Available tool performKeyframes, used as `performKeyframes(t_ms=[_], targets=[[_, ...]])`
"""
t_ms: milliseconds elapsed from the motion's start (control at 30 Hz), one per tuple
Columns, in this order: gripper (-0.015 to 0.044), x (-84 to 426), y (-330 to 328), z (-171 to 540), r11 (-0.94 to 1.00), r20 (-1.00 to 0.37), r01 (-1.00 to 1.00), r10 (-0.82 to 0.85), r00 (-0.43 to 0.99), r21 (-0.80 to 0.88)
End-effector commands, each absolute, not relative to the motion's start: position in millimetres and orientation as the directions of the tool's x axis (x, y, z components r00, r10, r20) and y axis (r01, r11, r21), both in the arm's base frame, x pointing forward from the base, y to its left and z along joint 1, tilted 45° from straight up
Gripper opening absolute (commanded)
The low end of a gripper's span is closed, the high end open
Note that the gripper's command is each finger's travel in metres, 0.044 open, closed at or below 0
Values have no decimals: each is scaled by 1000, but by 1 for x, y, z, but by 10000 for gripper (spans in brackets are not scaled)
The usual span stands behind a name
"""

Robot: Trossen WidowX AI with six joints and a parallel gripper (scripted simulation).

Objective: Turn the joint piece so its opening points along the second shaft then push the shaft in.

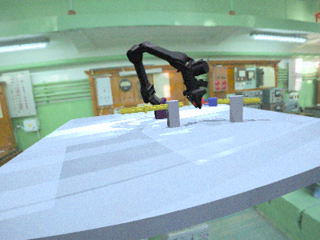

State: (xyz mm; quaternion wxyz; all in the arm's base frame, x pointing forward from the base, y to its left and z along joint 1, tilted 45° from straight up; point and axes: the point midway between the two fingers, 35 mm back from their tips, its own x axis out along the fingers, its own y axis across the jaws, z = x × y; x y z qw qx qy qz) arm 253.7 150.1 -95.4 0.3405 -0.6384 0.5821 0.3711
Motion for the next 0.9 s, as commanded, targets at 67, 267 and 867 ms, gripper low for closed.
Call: performKeyframes(t_ms=[67,267,867], targets=[[383,254,150,-96,-90,-870,-996,-492,46,-2],[440,254,150,-96,-90,-870,-996,-492,46,-2],[440,250,160,-88,-75,-698,-997,-715,41,18]])
